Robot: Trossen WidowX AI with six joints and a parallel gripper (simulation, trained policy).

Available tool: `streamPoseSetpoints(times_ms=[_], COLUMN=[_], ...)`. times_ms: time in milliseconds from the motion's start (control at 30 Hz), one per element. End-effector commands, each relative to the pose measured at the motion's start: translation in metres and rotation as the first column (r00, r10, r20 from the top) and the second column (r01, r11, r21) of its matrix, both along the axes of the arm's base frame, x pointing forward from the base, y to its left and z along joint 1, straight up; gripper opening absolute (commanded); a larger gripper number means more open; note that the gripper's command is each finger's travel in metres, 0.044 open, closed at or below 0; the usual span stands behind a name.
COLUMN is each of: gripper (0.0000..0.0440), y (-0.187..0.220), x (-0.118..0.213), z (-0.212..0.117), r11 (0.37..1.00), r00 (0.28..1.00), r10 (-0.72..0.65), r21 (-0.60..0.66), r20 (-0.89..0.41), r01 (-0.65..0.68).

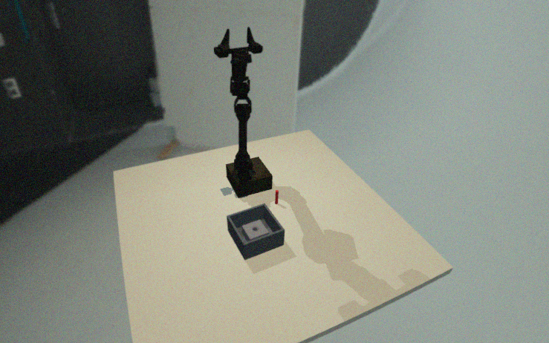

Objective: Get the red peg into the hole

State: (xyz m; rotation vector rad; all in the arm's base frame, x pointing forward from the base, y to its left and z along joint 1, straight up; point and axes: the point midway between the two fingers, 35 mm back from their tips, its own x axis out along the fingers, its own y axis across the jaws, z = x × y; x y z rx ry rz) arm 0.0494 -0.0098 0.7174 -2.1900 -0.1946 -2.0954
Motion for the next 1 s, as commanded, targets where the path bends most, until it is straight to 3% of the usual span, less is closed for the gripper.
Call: streamPoseSetpoints(times_ms=[0,67,467,700,967], gripper=[0.0415,0.0440,0.0440,0.0440,0.0440], y=[-0.002,-0.007,-0.031,-0.043,-0.053], x=[0.005,0.016,0.084,0.124,0.167], z=[-0.001,-0.004,-0.028,-0.049,-0.080], r11=[1.000,0.996,0.901,0.790,0.617], r00=[0.999,0.995,0.891,0.783,0.638], r10=[0.027,0.082,0.404,0.575,0.739], r21=[0.013,0.039,0.257,0.414,0.597], r20=[-0.018,-0.052,-0.206,-0.239,-0.217], r01=[-0.027,-0.080,-0.349,-0.453,-0.513])
